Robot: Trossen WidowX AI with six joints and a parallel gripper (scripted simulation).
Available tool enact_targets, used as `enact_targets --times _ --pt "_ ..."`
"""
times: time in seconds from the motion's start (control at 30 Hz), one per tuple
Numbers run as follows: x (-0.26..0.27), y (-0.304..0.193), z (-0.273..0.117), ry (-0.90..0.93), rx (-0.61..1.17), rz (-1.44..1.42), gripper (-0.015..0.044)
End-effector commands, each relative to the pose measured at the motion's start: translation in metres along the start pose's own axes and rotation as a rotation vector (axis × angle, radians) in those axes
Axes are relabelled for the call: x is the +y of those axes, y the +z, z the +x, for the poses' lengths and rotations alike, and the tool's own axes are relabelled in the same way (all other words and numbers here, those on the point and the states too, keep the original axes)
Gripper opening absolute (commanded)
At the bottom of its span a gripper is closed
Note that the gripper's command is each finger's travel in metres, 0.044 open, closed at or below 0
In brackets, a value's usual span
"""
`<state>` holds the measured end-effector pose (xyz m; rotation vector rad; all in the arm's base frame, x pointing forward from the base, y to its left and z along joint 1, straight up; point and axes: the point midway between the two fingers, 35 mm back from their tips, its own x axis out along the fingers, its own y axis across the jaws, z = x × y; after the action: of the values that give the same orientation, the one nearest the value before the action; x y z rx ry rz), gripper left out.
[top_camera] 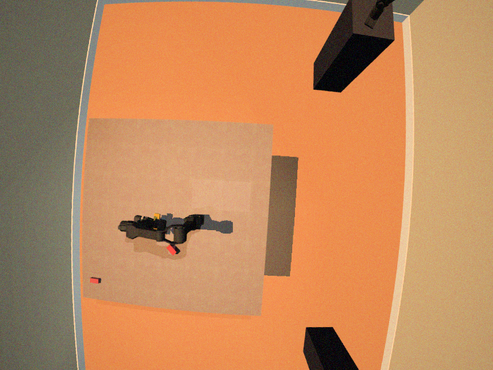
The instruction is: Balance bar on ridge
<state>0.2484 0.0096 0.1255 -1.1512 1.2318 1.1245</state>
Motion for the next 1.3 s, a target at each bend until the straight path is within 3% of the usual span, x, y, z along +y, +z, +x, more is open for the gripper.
enact_targets --times 0.0,1.27 --pt "0.0002 0.0 0.0011 0.001 0.0 0.001 0.0" --pt "0.0002 0.0001 0.0043 0.001 0.0 0.001 0.0"
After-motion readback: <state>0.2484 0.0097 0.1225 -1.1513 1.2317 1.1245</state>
